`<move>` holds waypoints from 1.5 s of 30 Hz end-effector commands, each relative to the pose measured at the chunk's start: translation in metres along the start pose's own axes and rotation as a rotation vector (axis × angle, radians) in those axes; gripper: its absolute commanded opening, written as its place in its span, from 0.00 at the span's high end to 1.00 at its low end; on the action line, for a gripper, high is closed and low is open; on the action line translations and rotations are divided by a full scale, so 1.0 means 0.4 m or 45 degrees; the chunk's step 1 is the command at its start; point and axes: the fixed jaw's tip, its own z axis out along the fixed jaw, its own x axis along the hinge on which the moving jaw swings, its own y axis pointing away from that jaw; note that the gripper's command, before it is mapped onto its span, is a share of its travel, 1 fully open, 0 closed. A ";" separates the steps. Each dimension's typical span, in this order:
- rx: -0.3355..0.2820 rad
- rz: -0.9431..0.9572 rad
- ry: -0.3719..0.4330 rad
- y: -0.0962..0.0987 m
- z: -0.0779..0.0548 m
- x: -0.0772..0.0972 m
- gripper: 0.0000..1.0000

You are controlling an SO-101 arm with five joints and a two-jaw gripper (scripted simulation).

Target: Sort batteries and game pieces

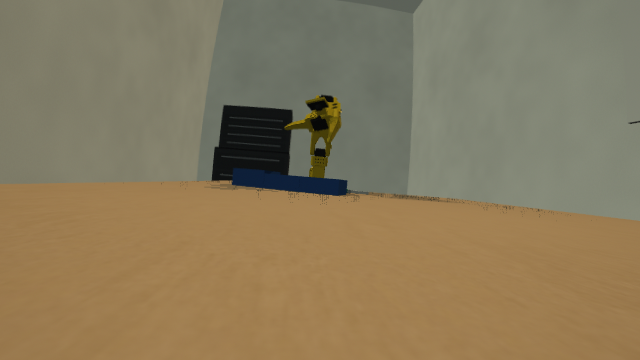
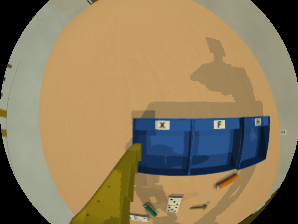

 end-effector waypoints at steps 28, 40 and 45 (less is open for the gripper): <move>0.000 -0.773 0.826 0.066 -0.165 0.419 0.81; 0.000 -0.773 0.826 0.066 -0.165 0.419 0.81; 0.000 -0.773 0.826 0.066 -0.165 0.419 0.81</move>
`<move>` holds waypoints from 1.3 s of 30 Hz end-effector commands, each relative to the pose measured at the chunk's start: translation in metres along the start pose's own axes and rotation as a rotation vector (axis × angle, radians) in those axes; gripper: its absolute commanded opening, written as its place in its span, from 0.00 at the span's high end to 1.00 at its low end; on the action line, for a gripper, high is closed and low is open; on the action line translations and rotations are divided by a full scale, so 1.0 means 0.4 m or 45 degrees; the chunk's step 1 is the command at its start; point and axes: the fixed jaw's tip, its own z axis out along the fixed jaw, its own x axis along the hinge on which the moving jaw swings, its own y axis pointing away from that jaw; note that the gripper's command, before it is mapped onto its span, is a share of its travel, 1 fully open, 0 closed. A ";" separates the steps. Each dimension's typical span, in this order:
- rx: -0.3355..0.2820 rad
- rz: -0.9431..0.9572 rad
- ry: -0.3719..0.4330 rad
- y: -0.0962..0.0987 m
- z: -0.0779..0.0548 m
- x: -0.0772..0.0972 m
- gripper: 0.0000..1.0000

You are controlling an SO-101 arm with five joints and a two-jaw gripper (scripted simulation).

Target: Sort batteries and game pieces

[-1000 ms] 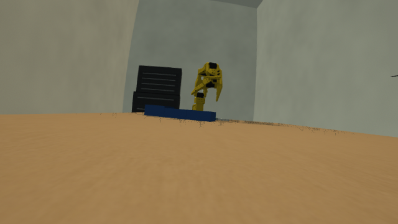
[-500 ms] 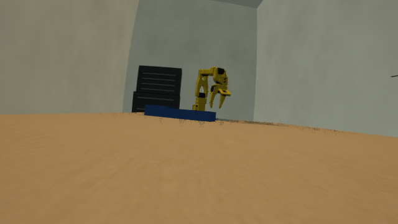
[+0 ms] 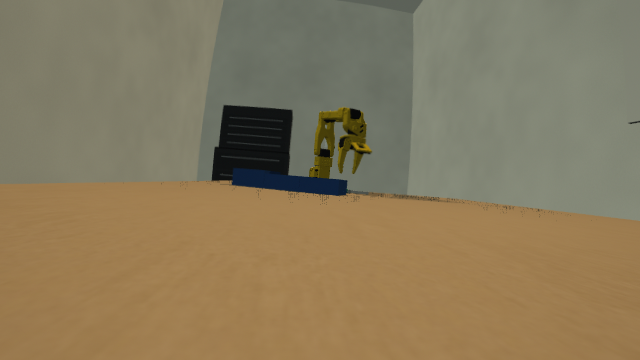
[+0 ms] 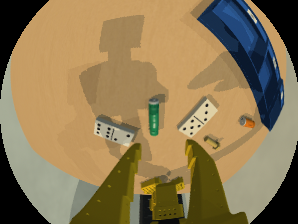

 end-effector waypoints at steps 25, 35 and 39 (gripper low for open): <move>-0.004 -0.040 -0.016 0.002 -0.019 0.019 0.81; -0.004 -0.040 -0.016 0.003 0.006 0.015 0.81; -0.004 -0.040 -0.016 0.003 0.015 0.014 0.81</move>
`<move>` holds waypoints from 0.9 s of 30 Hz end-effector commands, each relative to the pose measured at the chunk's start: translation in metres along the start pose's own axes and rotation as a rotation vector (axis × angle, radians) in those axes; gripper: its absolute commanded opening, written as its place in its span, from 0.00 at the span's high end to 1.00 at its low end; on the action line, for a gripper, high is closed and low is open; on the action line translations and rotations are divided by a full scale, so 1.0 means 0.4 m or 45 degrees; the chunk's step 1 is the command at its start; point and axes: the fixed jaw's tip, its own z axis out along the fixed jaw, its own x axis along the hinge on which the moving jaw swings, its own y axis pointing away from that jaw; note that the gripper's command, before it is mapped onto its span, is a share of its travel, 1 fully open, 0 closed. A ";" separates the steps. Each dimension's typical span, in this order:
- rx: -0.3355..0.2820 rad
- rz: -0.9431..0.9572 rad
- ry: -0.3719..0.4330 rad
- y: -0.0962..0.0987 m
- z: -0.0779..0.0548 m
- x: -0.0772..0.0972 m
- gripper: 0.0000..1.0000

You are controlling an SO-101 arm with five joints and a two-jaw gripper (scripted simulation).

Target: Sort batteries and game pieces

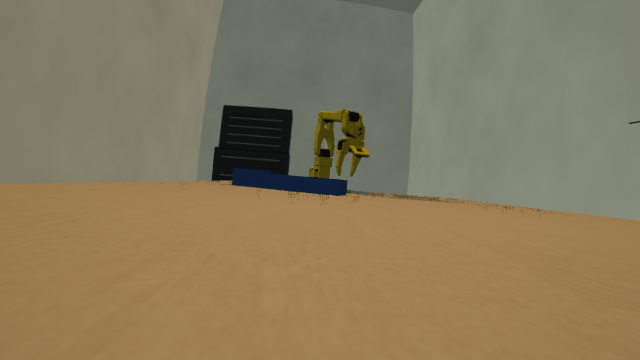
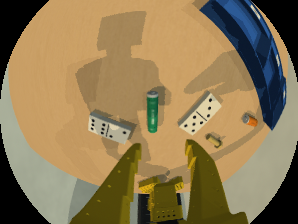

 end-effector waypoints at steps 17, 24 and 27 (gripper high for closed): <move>-0.008 -0.022 -0.045 0.007 0.070 -0.011 0.81; -0.008 -0.022 -0.045 0.007 0.086 -0.009 0.81; -0.008 -0.022 -0.045 0.007 0.088 -0.009 0.81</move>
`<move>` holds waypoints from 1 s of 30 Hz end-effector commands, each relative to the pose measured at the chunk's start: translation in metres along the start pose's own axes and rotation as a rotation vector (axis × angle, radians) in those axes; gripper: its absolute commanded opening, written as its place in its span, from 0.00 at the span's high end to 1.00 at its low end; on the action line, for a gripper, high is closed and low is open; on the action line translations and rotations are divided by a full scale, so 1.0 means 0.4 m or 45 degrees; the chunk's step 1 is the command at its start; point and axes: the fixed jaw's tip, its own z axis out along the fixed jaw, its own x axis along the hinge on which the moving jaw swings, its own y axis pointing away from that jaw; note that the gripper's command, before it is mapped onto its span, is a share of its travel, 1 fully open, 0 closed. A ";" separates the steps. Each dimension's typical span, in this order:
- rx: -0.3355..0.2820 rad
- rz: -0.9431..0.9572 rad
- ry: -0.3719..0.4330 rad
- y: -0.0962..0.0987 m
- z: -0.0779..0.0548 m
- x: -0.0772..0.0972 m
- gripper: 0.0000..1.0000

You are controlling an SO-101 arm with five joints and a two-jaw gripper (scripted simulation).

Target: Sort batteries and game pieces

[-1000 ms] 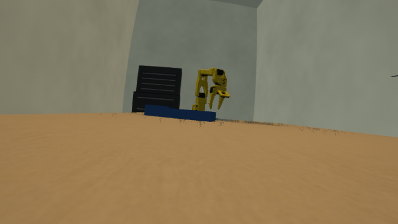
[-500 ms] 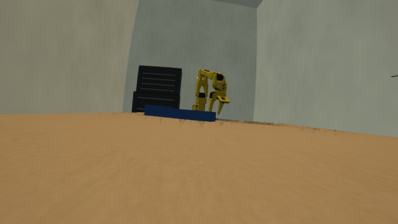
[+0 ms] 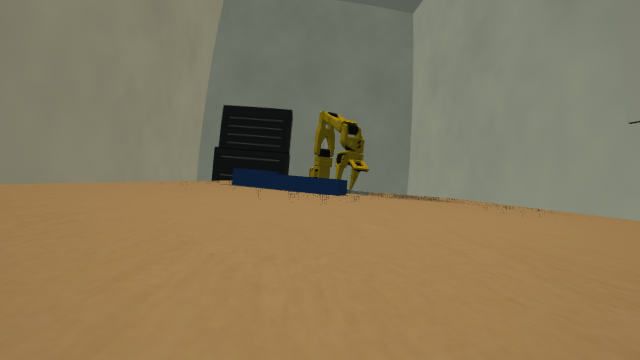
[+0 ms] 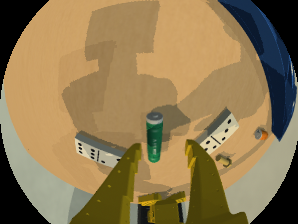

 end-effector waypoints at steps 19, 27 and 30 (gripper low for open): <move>-0.002 -0.023 0.000 0.006 0.014 -0.002 0.81; -0.002 -0.023 0.000 0.006 0.014 -0.002 0.81; -0.002 -0.023 0.000 0.006 0.014 -0.002 0.82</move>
